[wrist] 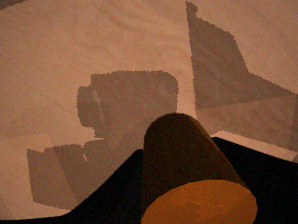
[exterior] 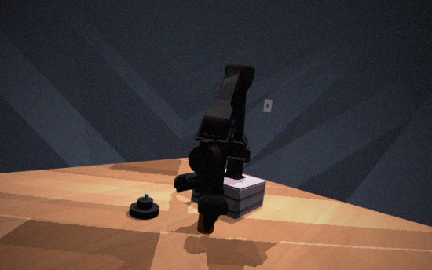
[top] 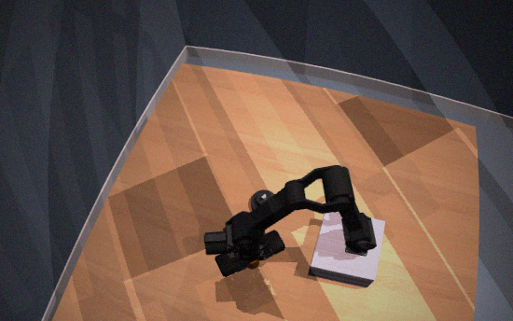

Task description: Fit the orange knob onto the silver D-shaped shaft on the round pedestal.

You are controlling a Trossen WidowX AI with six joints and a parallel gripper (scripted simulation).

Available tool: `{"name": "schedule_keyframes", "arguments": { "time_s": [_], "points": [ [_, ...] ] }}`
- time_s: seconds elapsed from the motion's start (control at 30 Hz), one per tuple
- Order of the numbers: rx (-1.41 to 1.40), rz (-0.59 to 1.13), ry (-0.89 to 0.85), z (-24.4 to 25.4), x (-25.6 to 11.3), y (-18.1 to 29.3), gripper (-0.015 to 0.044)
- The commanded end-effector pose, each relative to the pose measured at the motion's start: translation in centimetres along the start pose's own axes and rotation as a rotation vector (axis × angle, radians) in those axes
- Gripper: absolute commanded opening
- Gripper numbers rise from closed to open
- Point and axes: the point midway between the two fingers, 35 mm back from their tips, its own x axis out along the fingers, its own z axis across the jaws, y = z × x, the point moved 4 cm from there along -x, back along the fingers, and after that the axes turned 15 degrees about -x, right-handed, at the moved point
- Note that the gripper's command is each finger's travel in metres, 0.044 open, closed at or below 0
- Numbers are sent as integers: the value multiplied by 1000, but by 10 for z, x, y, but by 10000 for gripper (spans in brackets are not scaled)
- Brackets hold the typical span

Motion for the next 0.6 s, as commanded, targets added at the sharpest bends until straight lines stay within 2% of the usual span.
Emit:
{"name": "schedule_keyframes", "arguments": {
  "time_s": [0.0,0.57],
  "points": [
    [1,-10,-8,3,-14,-2,0],
    [1,-10,-8,5,-66,-3,0]
  ]
}}
